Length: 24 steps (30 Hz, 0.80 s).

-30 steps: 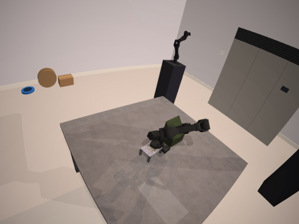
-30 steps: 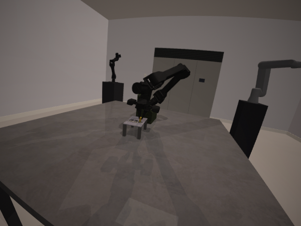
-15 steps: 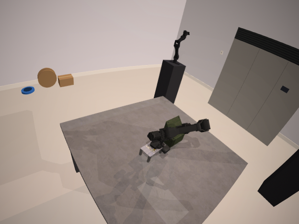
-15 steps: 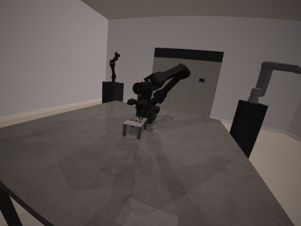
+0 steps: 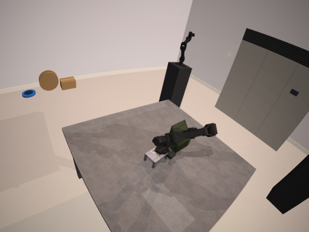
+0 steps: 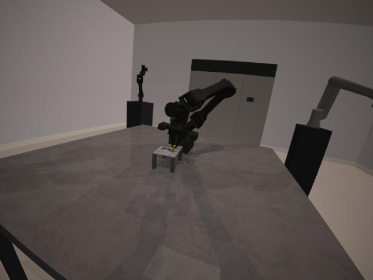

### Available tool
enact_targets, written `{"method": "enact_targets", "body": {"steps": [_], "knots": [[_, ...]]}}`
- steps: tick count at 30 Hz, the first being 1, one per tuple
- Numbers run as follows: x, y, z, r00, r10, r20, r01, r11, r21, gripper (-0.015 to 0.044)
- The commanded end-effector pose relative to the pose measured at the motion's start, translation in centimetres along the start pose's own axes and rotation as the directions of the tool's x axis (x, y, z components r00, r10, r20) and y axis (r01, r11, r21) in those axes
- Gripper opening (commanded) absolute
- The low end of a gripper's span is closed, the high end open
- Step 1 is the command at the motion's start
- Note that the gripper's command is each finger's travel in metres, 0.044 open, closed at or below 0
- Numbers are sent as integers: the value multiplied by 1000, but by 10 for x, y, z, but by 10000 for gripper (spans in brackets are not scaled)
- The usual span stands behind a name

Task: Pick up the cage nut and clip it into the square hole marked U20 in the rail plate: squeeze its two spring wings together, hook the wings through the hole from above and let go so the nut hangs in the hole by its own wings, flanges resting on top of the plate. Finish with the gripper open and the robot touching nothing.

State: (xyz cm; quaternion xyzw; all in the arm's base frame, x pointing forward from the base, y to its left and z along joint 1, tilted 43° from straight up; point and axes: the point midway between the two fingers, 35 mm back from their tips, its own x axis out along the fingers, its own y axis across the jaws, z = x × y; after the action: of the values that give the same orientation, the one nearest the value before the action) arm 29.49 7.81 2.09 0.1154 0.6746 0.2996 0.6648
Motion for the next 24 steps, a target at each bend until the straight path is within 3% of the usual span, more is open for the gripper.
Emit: {"method": "enact_targets", "body": {"steps": [1, 24], "knots": [[0, 0, 0, 1000, -14, 1, 14, 1000, 3, 36], [0, 0, 0, 1000, -24, 1, 24, 1000, 3, 36]]}}
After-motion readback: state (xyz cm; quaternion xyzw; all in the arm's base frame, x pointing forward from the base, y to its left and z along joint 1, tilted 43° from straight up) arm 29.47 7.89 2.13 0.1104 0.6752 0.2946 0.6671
